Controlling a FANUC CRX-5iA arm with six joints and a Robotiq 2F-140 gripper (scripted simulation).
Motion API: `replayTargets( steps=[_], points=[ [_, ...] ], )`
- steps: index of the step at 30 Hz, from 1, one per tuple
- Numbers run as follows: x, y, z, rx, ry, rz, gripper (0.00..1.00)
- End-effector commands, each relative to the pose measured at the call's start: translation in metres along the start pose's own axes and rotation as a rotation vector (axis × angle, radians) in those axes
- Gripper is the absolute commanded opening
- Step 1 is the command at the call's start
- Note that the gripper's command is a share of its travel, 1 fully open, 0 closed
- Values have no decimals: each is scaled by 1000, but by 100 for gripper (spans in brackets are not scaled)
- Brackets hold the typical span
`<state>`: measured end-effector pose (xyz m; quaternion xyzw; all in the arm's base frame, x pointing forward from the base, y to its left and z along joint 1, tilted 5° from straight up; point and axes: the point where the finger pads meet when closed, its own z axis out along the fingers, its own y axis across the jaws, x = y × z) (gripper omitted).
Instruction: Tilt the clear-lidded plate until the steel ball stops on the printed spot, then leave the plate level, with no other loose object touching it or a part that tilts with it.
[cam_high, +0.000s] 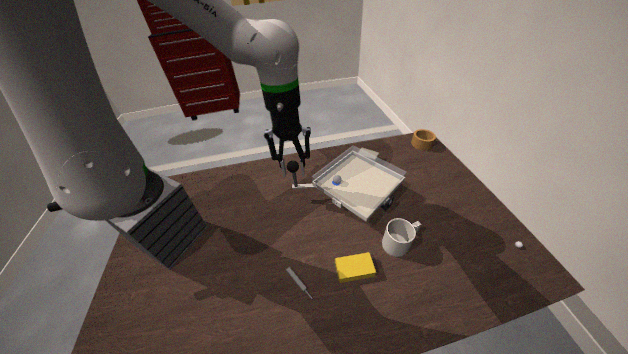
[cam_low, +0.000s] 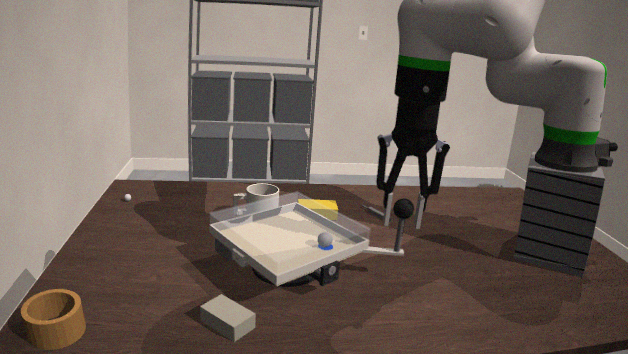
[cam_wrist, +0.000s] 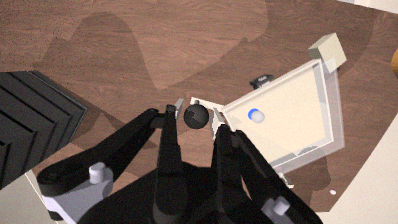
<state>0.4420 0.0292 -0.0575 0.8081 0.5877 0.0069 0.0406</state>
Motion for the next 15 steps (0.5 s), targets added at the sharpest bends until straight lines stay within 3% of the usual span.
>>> replayTargets(
  steps=[1,15],
  points=[
    [0,0,0,0,0,0,42],
    [0,0,-7,0,0,0,42]
  ],
)
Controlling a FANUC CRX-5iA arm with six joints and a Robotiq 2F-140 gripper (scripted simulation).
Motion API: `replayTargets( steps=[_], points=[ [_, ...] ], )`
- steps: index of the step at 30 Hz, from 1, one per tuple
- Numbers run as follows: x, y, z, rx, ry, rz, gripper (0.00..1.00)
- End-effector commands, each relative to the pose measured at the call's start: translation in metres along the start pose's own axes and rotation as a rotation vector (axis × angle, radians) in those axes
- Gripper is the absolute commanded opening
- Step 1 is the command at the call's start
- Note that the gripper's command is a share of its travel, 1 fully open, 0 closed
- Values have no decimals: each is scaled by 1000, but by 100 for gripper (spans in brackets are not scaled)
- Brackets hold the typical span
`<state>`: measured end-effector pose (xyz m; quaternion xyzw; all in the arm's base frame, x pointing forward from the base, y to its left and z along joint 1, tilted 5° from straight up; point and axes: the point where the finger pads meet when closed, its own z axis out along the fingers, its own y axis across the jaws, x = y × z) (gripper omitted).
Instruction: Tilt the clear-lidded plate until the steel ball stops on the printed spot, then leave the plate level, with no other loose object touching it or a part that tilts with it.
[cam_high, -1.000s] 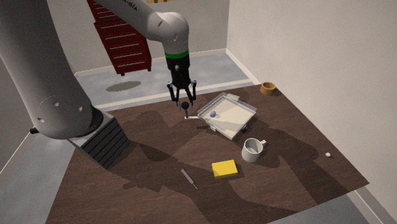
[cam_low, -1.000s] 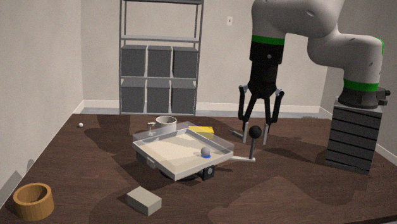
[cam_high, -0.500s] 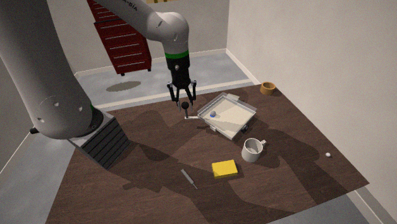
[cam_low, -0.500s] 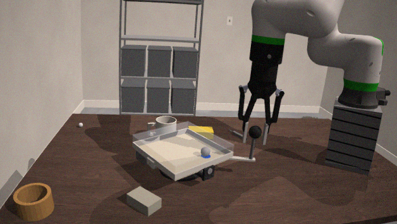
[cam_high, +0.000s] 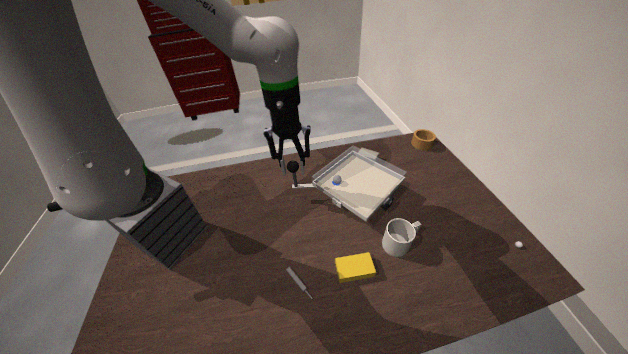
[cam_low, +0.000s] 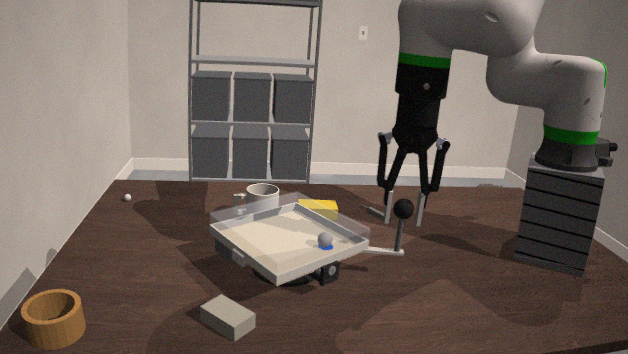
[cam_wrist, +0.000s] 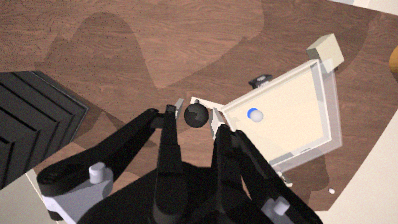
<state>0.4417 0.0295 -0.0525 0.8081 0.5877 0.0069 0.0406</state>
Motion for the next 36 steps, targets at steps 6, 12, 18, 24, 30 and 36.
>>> replayTargets(
  steps=[6,12,18,24,30,36],
  points=[
    [0,0,-10,0,0,0,42],
    [0,0,-17,0,0,0,42],
    [0,0,-28,0,0,0,42],
    [0,0,-39,0,0,0,42],
    [0,0,-45,0,0,0,42],
    [0,0,-52,0,0,0,42]
  ],
)
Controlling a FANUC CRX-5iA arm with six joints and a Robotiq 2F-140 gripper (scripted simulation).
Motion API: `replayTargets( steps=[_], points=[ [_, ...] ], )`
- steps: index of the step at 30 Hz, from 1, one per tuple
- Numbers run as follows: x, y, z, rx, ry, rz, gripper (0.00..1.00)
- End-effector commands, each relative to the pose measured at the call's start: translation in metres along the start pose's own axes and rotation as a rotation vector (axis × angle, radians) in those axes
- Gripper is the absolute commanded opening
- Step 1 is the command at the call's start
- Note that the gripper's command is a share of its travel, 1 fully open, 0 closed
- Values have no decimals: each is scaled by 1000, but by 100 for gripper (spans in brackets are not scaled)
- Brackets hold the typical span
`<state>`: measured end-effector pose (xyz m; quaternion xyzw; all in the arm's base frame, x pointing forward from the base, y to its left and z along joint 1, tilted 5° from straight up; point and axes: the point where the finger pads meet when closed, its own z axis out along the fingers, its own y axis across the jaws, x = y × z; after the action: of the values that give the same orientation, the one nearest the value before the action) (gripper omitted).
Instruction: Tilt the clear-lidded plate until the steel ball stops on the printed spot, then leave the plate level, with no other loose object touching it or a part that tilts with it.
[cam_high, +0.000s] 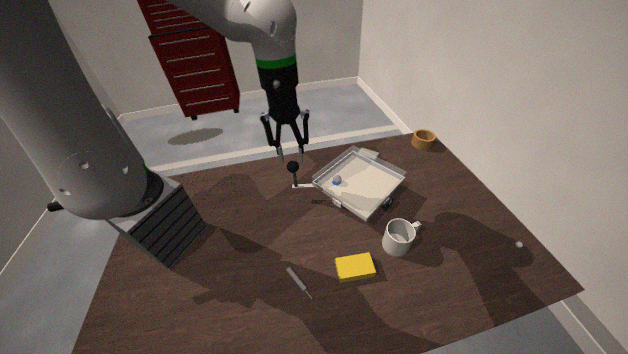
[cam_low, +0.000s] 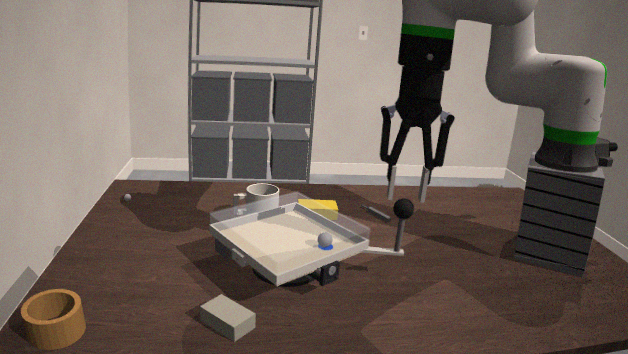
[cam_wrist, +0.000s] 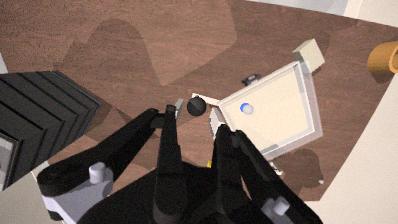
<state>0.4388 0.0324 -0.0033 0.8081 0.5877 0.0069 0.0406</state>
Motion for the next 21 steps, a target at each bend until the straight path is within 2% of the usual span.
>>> replayTargets(
  steps=[1,14,15,21],
  points=[
    [0,0,-3,0,0,0,42],
    [0,0,-6,0,0,0,42],
    [0,0,-6,0,0,0,100],
    [0,0,-6,0,0,0,100]
  ],
)
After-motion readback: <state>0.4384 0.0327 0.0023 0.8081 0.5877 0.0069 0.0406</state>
